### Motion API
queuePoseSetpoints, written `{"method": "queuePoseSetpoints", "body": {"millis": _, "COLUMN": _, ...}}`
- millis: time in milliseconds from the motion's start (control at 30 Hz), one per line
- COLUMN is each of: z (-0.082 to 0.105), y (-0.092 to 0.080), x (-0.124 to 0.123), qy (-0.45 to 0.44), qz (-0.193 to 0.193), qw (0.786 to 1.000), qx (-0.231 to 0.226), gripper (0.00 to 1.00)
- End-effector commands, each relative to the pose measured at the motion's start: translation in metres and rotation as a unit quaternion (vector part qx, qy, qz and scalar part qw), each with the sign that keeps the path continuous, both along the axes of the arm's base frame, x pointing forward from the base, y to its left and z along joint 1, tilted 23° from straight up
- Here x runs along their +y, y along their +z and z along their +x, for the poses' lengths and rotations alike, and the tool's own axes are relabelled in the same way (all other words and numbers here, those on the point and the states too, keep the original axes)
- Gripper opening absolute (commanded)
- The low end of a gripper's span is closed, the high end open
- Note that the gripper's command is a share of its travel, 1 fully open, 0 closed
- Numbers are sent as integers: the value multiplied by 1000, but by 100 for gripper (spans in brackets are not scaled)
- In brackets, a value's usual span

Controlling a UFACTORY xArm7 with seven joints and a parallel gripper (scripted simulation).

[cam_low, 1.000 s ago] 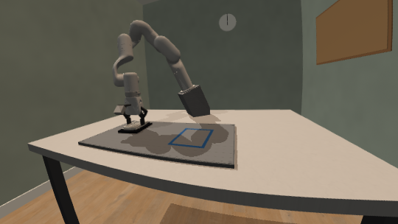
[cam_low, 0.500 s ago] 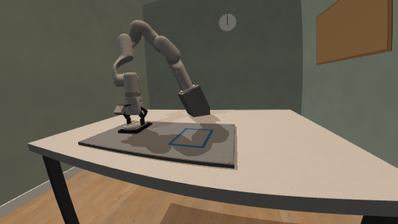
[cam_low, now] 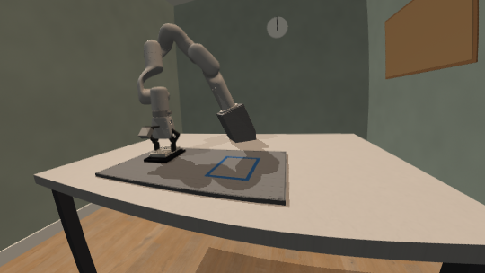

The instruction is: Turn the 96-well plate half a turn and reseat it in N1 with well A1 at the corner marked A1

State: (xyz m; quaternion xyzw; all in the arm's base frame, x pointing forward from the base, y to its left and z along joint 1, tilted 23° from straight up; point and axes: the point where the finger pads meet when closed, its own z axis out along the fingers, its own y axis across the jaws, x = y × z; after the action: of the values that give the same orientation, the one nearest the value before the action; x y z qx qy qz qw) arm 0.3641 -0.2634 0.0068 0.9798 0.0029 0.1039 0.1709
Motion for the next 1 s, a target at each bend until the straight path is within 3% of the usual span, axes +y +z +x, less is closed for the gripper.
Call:
{"method": "queuePoseSetpoints", "body": {"millis": 0, "z": 0, "y": 4, "x": 1, "qy": 0, "qz": 0, "qw": 1000, "qx": -1, "gripper": 0}}
{"method": "queuePoseSetpoints", "body": {"millis": 967, "z": -3, "y": 17, "x": 6, "qy": 0, "qz": -1, "qw": 1000, "qx": -1, "gripper": 0}}
